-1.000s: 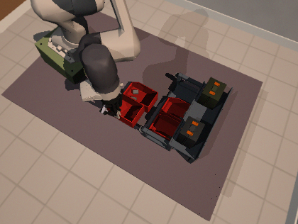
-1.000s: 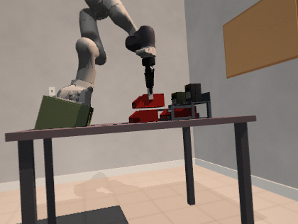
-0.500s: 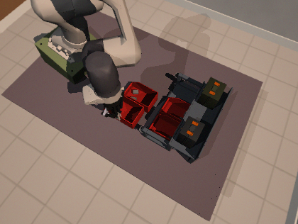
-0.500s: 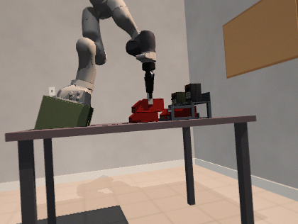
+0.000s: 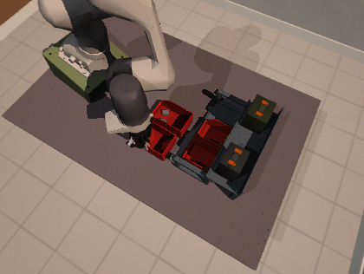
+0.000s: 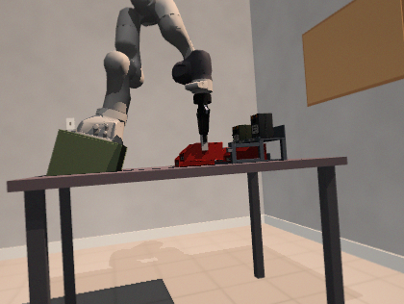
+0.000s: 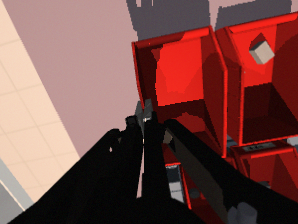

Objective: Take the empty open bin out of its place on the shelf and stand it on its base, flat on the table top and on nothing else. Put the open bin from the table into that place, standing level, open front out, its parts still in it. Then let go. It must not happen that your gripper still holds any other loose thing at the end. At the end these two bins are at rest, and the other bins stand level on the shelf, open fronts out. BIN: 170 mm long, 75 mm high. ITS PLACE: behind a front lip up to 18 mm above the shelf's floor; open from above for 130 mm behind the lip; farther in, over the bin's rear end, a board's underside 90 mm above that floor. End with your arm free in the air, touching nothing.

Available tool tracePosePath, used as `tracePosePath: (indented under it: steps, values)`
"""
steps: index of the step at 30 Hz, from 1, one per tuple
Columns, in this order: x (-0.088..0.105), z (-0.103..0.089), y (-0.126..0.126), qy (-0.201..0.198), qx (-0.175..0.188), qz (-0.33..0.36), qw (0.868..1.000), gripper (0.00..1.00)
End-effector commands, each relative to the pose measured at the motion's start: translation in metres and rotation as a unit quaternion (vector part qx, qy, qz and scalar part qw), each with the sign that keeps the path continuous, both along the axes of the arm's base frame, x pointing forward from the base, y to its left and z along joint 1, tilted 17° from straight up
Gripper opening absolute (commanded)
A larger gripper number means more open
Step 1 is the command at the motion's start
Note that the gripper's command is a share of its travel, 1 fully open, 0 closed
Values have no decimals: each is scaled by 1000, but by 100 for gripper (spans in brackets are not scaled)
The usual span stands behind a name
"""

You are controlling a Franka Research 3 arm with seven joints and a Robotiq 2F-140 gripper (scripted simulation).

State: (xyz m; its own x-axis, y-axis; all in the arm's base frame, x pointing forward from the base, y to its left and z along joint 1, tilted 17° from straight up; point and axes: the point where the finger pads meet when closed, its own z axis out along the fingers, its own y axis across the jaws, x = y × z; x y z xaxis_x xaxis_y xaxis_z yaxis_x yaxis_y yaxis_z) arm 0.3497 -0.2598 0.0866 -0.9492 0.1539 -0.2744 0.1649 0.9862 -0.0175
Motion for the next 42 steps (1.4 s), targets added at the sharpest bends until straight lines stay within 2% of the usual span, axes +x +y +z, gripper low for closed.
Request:
tracePosePath:
  steps: [1,8,42]
  values:
    - [5,-3,-7,-8,-11,8,1000,0]
    - [7,-9,-8,-8,-11,8,1000,0]
    - [10,-17,-9,-8,-11,8,1000,0]
